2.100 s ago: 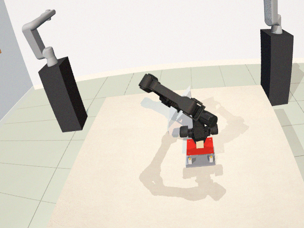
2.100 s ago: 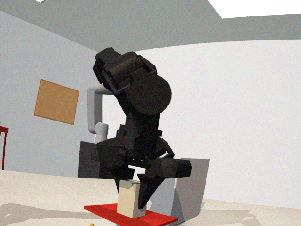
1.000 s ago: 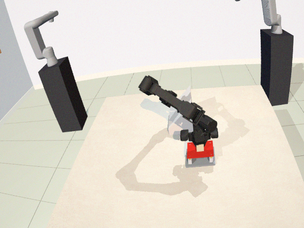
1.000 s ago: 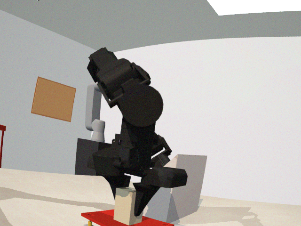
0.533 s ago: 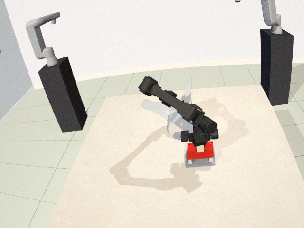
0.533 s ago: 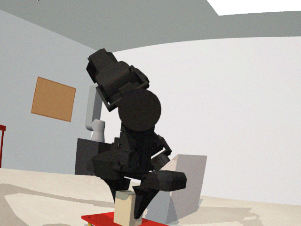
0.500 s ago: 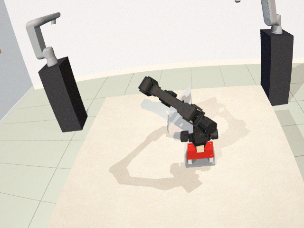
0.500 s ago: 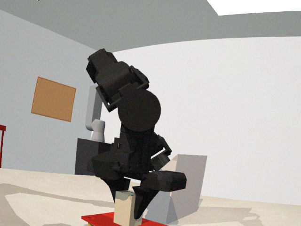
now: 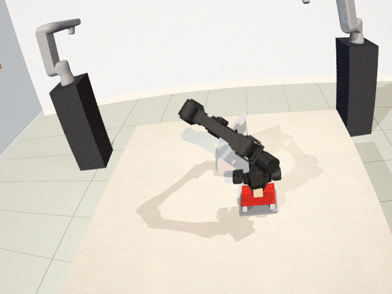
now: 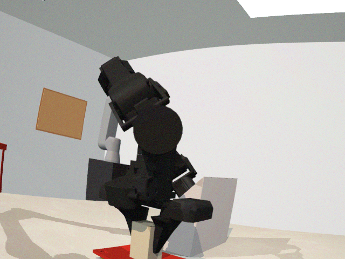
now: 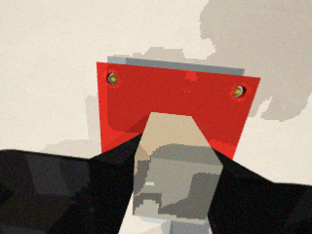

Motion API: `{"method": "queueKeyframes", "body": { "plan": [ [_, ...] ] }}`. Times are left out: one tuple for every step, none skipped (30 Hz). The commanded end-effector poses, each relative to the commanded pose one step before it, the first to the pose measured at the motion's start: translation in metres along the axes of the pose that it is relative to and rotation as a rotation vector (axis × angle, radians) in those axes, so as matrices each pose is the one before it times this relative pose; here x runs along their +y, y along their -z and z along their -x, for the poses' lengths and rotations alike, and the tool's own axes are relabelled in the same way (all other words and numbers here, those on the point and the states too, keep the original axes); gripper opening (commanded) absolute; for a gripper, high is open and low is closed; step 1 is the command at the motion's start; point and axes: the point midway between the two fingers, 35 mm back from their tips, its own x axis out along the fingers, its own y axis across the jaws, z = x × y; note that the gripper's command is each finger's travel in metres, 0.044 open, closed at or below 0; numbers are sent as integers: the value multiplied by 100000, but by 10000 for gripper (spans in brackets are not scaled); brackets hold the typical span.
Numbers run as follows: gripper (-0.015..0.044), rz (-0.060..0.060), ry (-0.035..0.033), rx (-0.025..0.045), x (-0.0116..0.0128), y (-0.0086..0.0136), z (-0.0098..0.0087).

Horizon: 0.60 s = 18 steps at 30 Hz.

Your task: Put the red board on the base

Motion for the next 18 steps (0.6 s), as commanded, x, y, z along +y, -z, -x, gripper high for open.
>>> {"method": "queueKeyframes", "body": {
  "plan": [
    [236,-81,-7,5,-3,-5,36],
    [263,0,0,0,0,0,0],
    [289,0,0,0,0,0,0],
    [315,0,0,0,0,0,0],
    [341,0,0,0,0,0,0],
    [368,0,0,0,0,0,0],
    [394,0,0,0,0,0,0],
    [420,3,-15,-1,6,-5,107],
    [440,9,-43,-4,17,-14,323],
    [440,14,-65,-4,24,-16,541],
    [440,15,-67,-1,23,-7,674],
    [440,13,-52,4,15,8,680],
    [440,11,-37,7,6,22,683],
    [440,7,-19,8,-1,28,553],
    [440,3,-7,6,-4,21,333],
    [440,1,-1,2,-2,8,111],
    [440,0,0,0,0,0,0],
    [440,31,8,-29,5,-1,240]
  ]
}}
